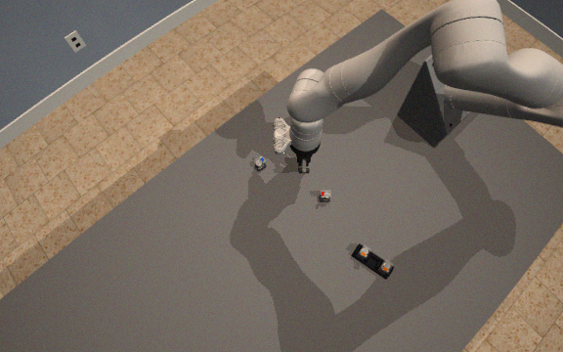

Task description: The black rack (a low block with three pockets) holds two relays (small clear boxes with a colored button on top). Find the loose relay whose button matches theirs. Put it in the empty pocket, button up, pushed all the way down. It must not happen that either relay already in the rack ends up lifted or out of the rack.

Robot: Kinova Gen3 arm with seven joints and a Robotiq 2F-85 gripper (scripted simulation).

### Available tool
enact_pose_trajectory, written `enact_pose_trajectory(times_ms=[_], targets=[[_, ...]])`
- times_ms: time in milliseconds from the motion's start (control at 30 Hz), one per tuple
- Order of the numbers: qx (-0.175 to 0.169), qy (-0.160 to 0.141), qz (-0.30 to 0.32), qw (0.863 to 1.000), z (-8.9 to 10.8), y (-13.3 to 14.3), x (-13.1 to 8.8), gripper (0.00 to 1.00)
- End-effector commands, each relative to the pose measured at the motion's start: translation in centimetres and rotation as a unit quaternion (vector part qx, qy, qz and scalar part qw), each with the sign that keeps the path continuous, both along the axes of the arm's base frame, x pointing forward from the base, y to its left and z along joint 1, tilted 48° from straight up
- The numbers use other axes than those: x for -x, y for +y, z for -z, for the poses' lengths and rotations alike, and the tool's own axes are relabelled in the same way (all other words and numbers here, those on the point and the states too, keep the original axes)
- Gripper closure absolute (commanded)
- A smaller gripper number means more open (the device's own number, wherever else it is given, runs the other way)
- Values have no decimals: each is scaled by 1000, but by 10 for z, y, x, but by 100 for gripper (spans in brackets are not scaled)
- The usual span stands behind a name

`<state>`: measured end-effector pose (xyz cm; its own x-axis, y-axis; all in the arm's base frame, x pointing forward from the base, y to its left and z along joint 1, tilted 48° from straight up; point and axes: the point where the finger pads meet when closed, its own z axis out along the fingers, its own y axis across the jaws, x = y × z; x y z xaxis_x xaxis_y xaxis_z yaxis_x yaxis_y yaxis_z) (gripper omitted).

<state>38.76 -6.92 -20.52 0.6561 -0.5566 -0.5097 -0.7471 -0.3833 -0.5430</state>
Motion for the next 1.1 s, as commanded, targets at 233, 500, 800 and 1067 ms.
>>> enact_pose_trajectory(times_ms=[233, 500, 800, 1067], targets=[[1, 0, 0, 1000, 0, -1, 0, 100], [1, 0, 0, 1000, 0, -1, 0, 100], [1, 0, 0, 1000, -1, -1, 0, 100], [1, 0, 0, 1000, -8, -9, 1, 100]])
